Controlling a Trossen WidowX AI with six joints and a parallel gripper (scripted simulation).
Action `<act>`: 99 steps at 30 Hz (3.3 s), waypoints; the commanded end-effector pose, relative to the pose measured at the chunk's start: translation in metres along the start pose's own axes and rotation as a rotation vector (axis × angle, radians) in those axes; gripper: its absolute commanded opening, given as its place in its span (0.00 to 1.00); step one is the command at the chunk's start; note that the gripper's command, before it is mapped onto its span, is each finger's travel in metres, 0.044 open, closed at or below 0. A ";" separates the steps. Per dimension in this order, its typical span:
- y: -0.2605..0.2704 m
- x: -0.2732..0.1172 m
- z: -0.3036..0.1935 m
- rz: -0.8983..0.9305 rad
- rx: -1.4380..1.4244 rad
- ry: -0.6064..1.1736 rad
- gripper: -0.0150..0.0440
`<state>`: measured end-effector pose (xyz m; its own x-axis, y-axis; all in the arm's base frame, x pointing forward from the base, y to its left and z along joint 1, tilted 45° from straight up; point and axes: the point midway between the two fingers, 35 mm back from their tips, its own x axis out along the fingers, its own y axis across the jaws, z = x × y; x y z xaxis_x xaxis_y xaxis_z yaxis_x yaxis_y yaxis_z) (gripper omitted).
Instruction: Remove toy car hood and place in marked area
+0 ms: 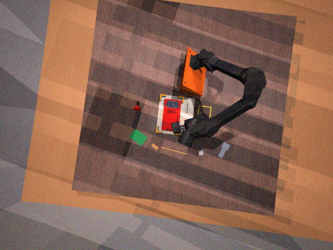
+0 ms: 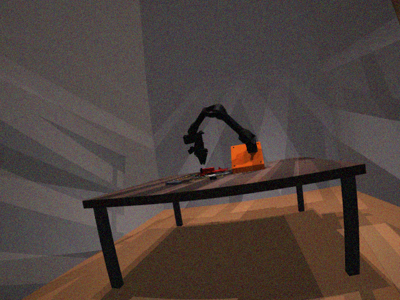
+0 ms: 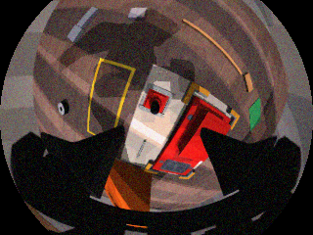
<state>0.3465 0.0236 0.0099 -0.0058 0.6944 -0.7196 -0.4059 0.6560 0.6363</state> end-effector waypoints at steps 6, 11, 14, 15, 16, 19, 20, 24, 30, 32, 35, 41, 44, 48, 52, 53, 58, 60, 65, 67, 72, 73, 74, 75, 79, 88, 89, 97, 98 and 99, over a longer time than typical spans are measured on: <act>-0.086 -0.022 -0.043 -0.007 0.378 -0.030 1.00; -0.086 -0.021 -0.043 -0.007 0.378 -0.030 1.00; -0.086 -0.020 -0.043 -0.007 0.378 -0.030 1.00; -0.086 -0.019 -0.043 -0.007 0.378 -0.030 1.00; -0.086 -0.018 -0.043 -0.007 0.378 -0.030 1.00; -0.086 -0.016 -0.043 -0.007 0.378 -0.030 1.00; -0.086 -0.015 -0.043 -0.007 0.378 -0.030 1.00; -0.086 -0.012 -0.042 -0.007 0.378 -0.030 1.00; -0.087 -0.008 -0.042 -0.007 0.378 -0.030 1.00; -0.087 -0.006 -0.042 -0.007 0.378 -0.030 1.00; -0.087 -0.004 -0.042 -0.007 0.378 -0.030 1.00; -0.087 0.000 -0.042 -0.007 0.378 -0.030 1.00; -0.087 0.003 -0.042 -0.007 0.378 -0.030 1.00; -0.087 0.006 -0.042 -0.007 0.378 -0.030 1.00; -0.087 0.009 -0.042 -0.006 0.378 -0.031 1.00; -0.087 0.009 -0.042 -0.006 0.378 -0.031 1.00; -0.087 0.013 -0.043 -0.006 0.378 -0.031 1.00; -0.087 0.014 -0.043 -0.006 0.378 -0.031 1.00; -0.086 0.018 -0.043 -0.006 0.378 -0.031 1.00; -0.086 0.020 -0.043 -0.006 0.378 -0.031 1.00; -0.086 0.023 -0.043 -0.005 0.378 -0.031 1.00; -0.086 0.024 -0.043 -0.005 0.378 -0.031 1.00; -0.086 0.025 -0.043 -0.005 0.378 -0.031 1.00; -0.086 0.025 -0.043 -0.005 0.378 -0.031 1.00; -0.086 0.028 -0.043 -0.005 0.377 -0.031 1.00; -0.086 0.032 -0.043 -0.004 0.377 -0.031 1.00; -0.086 0.032 -0.043 -0.004 0.377 -0.031 1.00; -0.086 0.035 -0.043 -0.004 0.377 -0.031 1.00; -0.086 0.035 -0.043 -0.004 0.377 -0.031 1.00; -0.086 0.036 -0.043 -0.004 0.377 -0.031 1.00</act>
<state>0.3442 -0.0233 -0.0803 0.0299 0.6916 -0.7217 -0.0474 0.7222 0.6901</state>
